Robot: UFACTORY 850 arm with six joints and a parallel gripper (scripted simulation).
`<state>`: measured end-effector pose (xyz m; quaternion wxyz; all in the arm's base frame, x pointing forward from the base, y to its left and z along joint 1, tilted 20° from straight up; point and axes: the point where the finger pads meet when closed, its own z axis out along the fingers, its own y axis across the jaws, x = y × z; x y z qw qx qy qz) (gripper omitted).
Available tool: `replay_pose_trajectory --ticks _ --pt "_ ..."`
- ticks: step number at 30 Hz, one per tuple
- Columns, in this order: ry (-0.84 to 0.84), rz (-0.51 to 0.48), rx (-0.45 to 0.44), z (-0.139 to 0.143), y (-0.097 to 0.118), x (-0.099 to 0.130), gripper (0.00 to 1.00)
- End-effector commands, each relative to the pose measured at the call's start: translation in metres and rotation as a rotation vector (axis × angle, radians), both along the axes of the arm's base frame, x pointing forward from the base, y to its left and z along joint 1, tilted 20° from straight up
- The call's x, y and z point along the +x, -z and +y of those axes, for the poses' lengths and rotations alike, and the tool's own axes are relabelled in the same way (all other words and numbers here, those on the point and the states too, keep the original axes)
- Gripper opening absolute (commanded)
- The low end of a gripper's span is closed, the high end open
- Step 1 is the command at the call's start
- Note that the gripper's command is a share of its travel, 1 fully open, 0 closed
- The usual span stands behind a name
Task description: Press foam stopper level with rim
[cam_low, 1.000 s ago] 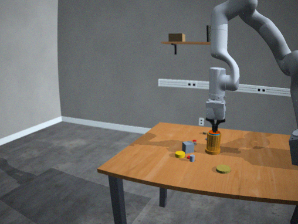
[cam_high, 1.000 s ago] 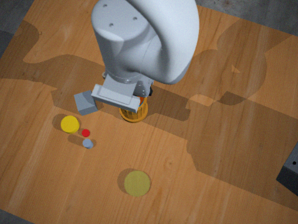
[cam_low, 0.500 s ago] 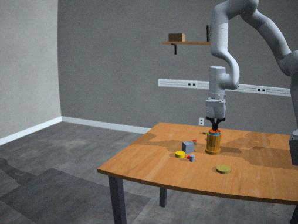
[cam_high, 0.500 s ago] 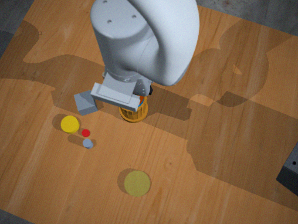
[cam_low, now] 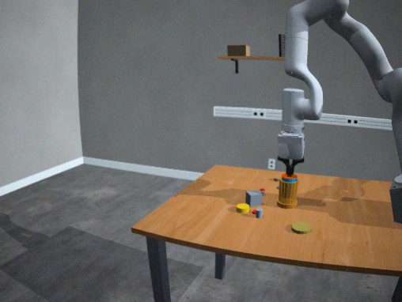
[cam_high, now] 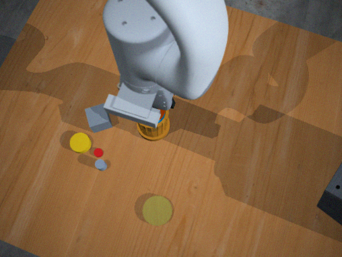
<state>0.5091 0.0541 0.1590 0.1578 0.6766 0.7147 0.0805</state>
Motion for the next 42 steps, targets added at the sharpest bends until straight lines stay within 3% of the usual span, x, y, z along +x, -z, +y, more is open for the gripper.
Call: replay_pose_trajectory --ticks 1,14,42 --pt "0.000 -0.001 0.000 0.000 -0.002 0.000 0.00" --pt "0.000 -0.001 0.000 0.003 -0.029 -0.010 0.00" --pt "0.000 -0.001 0.000 0.003 -0.027 -0.009 0.00"
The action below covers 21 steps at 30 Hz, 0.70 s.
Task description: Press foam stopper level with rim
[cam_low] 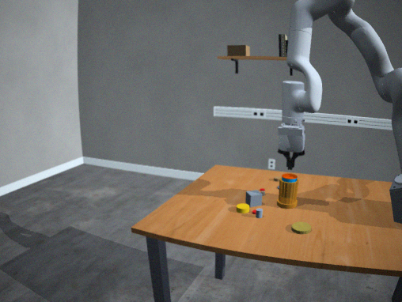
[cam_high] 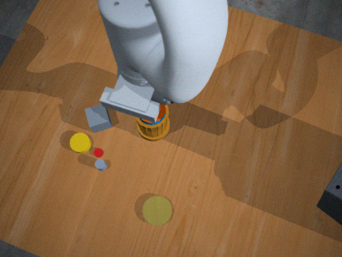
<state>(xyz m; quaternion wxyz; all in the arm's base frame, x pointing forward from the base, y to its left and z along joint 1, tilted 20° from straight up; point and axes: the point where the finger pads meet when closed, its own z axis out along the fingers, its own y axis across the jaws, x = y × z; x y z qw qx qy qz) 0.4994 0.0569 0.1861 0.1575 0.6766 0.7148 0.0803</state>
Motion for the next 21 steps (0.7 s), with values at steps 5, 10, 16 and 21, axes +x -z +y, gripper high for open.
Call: replay_pose_trajectory --ticks 5,10,16,21 --pt "0.000 -0.002 0.000 -0.001 0.007 0.003 0.00" --pt "0.000 -0.002 0.000 -0.002 0.016 0.006 0.00" --pt "0.000 -0.002 0.000 -0.003 0.026 0.010 0.00" --pt "0.000 -0.002 0.000 -0.003 0.026 0.010 0.00"
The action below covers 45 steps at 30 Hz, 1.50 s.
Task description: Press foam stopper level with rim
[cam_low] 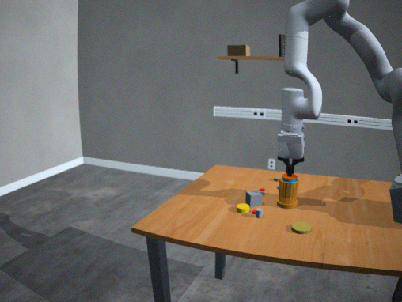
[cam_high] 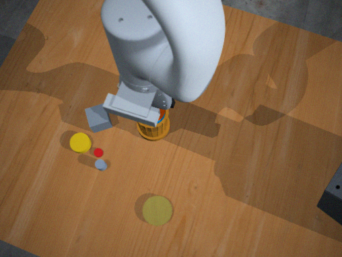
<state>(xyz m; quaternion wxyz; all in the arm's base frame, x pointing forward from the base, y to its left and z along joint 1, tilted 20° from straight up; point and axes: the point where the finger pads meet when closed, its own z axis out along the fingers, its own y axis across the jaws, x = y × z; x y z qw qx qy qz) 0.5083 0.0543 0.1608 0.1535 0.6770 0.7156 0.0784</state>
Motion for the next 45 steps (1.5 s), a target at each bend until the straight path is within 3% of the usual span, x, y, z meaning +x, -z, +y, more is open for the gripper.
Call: replay_pose_trajectory --ticks 1,45 --pt "0.001 -0.010 -0.003 0.000 0.001 0.001 0.00" --pt "0.001 -0.010 -0.003 -0.002 0.016 0.007 0.00"
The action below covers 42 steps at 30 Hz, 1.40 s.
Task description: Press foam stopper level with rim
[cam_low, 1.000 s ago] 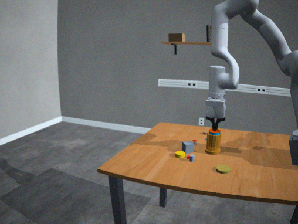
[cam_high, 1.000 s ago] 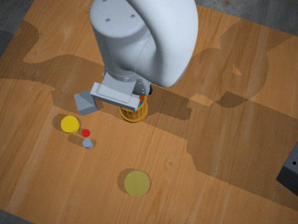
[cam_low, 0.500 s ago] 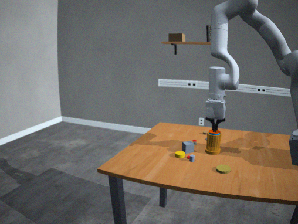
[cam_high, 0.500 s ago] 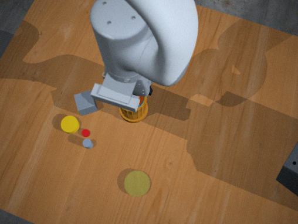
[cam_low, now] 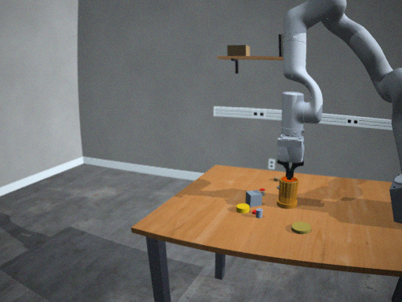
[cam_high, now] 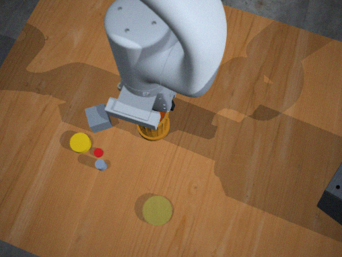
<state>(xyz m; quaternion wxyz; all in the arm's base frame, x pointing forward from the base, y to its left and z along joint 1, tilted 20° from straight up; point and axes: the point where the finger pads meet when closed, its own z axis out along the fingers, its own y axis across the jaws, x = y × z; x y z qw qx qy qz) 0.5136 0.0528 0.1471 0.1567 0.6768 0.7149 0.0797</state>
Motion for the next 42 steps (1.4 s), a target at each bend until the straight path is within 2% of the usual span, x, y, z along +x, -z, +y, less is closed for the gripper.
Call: replay_pose_trajectory --ticks 1,42 --pt "0.000 -0.004 0.000 -0.0002 0.0025 0.0015 0.00" --pt "0.000 -0.004 0.000 -0.0010 0.0108 0.0045 0.00"
